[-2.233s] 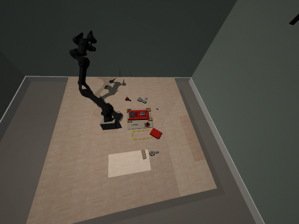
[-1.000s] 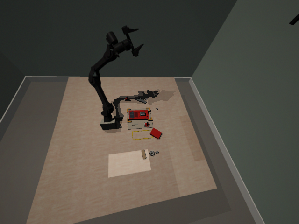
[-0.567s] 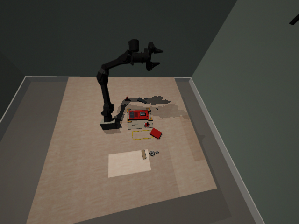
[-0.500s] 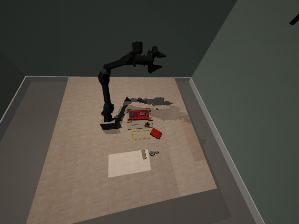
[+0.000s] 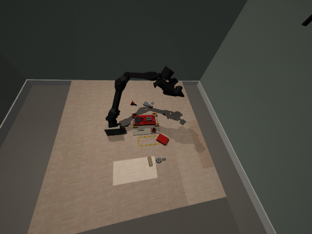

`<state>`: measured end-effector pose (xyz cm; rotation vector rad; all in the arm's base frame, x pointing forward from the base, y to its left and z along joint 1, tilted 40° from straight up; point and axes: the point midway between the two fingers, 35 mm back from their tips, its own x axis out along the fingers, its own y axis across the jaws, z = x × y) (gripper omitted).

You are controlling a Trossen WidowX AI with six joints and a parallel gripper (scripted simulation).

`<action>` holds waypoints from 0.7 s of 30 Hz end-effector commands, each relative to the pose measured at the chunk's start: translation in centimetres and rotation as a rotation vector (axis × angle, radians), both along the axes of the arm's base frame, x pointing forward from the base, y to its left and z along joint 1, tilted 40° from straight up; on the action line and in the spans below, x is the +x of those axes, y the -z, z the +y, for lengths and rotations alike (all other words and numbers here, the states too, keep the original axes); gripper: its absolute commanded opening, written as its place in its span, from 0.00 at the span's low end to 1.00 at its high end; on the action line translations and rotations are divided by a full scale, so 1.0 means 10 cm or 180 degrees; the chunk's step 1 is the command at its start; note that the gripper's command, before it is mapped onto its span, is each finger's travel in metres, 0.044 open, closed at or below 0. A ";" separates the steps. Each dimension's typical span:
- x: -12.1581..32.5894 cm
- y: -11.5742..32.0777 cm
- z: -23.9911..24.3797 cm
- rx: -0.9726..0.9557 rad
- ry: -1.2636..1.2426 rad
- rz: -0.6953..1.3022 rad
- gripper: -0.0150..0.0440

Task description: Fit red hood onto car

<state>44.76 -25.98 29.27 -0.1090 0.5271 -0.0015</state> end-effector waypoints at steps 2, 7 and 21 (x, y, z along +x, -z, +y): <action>0.11 0.58 0.03 0.0670 0.0095 0.0445 1.00; 0.13 1.31 0.06 0.1414 0.0297 0.1056 1.00; -0.28 3.16 0.53 0.3354 0.1231 0.3055 1.00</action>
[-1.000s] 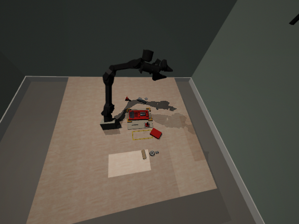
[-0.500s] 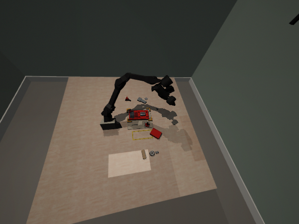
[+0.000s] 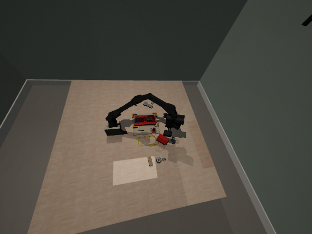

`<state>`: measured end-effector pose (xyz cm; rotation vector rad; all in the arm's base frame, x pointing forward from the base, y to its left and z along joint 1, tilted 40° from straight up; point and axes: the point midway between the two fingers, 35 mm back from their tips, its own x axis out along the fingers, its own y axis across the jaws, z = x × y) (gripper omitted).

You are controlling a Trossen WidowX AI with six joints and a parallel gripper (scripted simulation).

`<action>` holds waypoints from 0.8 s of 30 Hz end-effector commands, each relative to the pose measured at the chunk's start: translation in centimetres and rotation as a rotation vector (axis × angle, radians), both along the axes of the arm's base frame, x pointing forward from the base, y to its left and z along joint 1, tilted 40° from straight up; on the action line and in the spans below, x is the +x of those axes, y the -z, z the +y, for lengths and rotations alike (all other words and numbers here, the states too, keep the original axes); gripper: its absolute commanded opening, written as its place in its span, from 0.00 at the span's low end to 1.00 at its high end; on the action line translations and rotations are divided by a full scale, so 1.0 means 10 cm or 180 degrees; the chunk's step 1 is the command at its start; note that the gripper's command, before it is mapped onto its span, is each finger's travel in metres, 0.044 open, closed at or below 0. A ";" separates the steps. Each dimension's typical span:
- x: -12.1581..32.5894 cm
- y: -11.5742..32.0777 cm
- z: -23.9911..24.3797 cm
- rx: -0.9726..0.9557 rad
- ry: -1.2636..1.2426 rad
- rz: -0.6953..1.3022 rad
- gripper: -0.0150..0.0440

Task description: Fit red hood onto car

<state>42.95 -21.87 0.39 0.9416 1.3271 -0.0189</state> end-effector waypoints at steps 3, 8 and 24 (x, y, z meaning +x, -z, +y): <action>-0.20 0.55 0.13 0.0563 0.0274 0.0743 1.00; -0.23 0.61 0.14 0.0619 0.0301 0.0825 1.00; -0.24 0.65 0.20 0.0620 0.0301 0.0825 1.00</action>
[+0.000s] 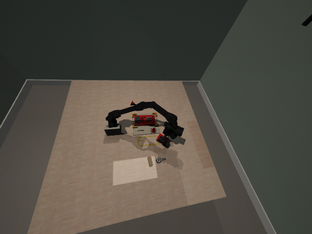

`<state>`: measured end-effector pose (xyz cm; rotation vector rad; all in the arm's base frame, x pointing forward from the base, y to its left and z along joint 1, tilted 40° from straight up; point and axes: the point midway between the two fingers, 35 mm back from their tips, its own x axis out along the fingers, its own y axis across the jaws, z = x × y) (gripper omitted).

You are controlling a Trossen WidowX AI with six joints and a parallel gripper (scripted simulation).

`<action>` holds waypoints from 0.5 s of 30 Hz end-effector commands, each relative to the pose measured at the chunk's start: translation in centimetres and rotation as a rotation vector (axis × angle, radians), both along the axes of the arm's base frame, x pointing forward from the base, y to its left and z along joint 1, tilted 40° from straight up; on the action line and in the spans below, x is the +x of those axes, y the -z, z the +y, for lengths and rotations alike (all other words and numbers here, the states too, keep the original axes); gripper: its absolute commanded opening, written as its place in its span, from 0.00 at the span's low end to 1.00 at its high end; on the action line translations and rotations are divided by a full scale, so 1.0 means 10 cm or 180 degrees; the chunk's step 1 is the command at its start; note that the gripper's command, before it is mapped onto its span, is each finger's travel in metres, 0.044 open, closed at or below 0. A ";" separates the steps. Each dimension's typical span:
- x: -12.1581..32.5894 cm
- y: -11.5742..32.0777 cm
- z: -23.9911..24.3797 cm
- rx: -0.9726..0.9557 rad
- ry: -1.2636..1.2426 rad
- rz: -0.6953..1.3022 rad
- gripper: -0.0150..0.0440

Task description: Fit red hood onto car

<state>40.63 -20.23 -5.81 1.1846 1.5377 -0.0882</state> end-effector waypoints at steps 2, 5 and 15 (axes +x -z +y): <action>0.00 0.04 0.04 0.0031 0.0018 0.0019 1.00; 0.00 0.06 0.06 0.0031 0.0018 0.0019 1.00; 0.02 0.12 0.11 0.0031 0.0019 0.0019 1.00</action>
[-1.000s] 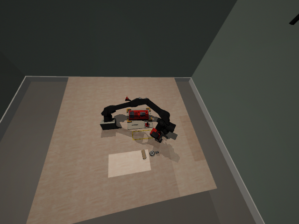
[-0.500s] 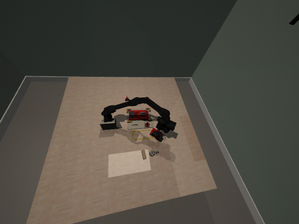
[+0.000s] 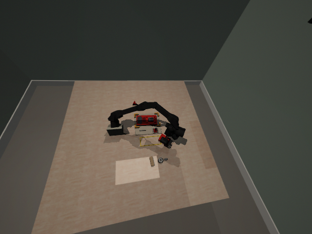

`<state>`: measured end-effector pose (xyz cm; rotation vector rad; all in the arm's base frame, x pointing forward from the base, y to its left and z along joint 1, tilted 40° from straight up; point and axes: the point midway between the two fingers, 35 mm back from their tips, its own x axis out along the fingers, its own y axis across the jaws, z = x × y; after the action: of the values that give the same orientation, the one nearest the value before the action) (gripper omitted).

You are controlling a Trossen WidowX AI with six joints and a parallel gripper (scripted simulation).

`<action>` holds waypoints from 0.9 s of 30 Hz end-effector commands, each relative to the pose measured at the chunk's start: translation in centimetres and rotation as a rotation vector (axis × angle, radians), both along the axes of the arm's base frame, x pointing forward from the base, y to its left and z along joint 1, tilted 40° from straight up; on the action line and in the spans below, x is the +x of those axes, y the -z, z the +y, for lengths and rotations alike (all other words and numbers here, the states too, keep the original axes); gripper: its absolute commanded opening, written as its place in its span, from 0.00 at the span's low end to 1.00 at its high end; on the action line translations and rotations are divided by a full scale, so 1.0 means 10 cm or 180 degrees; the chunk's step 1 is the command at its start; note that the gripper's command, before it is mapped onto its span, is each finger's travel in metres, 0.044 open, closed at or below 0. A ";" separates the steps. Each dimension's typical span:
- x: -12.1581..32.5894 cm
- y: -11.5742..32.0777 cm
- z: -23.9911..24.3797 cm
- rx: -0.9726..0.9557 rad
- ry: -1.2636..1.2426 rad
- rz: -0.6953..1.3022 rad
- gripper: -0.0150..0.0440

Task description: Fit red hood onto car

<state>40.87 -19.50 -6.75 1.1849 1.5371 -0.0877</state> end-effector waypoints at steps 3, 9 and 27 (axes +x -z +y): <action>0.00 0.05 0.05 0.0031 0.0018 0.0021 1.00; 0.00 0.09 0.08 0.0031 0.0018 0.0020 1.00; 0.02 0.20 0.18 0.0033 0.0018 0.0019 1.00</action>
<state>41.18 -18.10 -8.43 1.1858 1.5369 -0.0867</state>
